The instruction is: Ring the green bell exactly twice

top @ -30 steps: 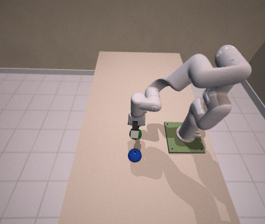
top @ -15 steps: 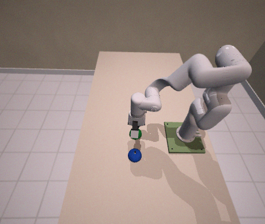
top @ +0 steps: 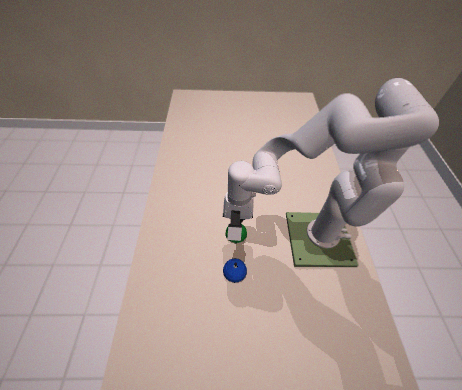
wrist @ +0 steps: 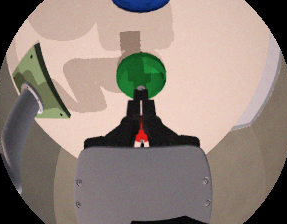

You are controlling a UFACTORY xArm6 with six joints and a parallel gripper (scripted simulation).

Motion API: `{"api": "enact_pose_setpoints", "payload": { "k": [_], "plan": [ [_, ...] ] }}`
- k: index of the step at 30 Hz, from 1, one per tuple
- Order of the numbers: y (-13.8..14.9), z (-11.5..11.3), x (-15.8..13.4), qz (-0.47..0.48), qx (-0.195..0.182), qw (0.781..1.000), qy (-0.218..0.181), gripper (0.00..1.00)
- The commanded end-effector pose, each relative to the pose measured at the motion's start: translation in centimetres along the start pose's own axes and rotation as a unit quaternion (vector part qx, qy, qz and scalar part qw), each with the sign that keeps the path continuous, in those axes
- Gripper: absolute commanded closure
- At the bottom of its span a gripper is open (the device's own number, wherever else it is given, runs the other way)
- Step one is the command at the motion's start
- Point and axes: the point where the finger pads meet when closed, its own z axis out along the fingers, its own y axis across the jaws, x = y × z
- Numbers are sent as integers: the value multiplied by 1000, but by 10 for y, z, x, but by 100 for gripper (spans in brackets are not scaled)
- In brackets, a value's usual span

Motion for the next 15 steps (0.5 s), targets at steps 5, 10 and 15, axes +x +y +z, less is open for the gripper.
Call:
{"api": "enact_pose_setpoints", "payload": {
  "k": [5,10,15],
  "plan": [
    [2,-6,0,0,-2,1000,0,100],
    [2,-7,0,0,-2,1000,0,100],
    [2,-7,0,0,-2,1000,0,100]
  ]
}}
